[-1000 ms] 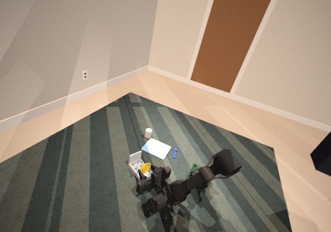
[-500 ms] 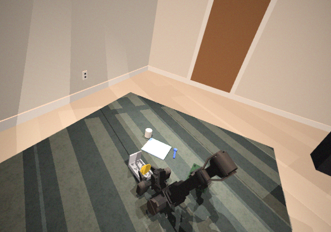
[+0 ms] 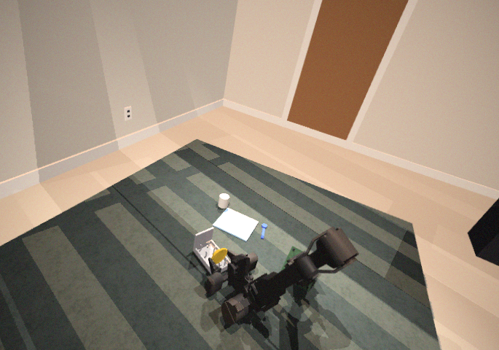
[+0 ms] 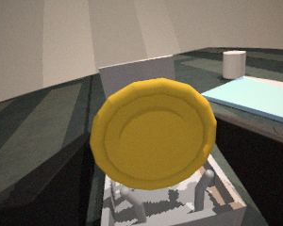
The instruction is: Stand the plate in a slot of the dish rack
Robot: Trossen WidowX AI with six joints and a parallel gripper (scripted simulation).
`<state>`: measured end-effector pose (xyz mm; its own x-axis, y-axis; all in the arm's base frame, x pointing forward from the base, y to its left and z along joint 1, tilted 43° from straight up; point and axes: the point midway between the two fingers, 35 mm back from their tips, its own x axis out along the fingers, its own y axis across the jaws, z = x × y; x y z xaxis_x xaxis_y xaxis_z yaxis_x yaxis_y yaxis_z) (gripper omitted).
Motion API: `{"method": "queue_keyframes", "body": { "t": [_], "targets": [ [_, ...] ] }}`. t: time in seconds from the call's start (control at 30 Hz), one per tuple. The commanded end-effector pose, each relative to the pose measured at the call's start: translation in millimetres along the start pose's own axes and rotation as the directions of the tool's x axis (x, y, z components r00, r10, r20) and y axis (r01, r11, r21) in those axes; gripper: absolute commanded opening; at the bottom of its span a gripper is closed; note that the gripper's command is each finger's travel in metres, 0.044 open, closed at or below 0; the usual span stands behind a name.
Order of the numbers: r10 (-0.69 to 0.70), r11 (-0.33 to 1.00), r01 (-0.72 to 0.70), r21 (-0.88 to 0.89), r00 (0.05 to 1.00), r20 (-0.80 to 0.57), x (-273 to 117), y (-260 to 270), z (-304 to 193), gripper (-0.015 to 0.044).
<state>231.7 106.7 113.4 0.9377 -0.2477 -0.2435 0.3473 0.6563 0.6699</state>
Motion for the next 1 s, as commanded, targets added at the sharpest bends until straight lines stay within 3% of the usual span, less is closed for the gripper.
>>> {"method": "queue_keyframes", "body": {
  "t": [0.0,0.27,0.7,0.97],
  "targets": [
    [-0.001,1.000,0.001,-0.005,1.000,-0.002,0.1,0.1,-0.1,0.0400],
    [-0.005,1.000,0.005,-0.006,1.000,-0.004,1.4,1.5,4.9,0.0400],
    [-0.005,0.999,0.005,-0.035,1.000,0.009,7.1,8.7,115.2,0.0400],
    [-0.055,0.989,0.051,-0.141,0.998,-0.023,14.9,3.3,115.8,0.0400]
  ]
}}
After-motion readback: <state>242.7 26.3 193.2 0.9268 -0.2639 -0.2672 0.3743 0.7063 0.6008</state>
